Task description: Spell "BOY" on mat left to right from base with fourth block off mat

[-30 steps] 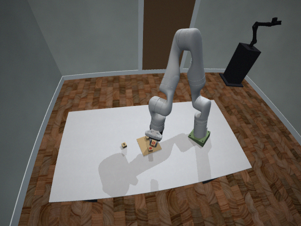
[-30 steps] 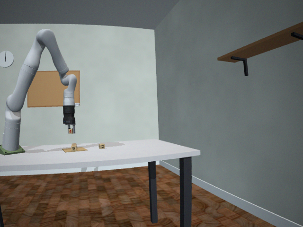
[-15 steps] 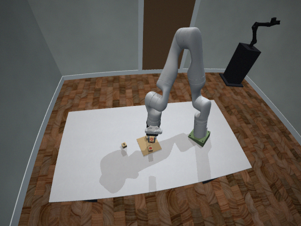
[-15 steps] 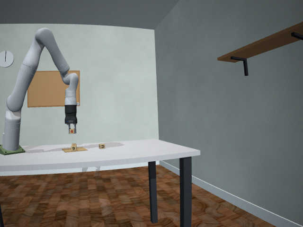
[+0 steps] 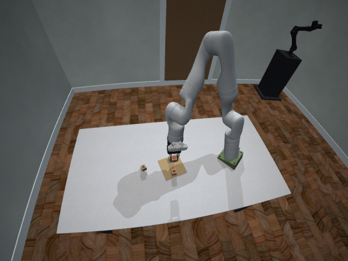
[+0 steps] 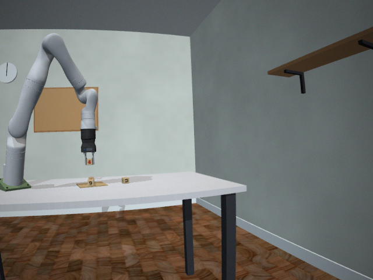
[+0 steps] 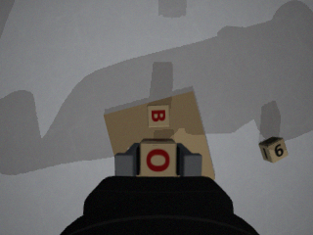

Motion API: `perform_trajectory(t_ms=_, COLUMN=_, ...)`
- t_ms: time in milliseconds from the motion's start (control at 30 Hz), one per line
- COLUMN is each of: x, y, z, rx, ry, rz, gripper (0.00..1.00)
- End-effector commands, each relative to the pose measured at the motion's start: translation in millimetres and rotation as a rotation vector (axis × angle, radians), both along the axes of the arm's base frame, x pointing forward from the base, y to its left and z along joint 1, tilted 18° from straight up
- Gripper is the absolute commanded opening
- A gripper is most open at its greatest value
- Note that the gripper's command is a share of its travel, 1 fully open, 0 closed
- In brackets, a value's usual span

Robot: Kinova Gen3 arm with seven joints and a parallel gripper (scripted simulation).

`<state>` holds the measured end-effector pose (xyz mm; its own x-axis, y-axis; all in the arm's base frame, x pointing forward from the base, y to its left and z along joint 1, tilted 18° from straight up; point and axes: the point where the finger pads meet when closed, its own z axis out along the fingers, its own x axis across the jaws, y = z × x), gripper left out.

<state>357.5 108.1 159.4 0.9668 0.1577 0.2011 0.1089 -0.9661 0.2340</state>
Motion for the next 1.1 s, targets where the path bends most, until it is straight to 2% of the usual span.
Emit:
perform_trajectory(t_ms=0, x=1.7, y=-3.1, z=1.8, rx=-0.002, ry=-0.001, rz=0.009, gripper=0.57)
perform_trajectory(t_ms=1067, x=2.8, y=-7.0, z=2.0, rx=-0.012, ry=0.007, rz=0.047, gripper=0.57)
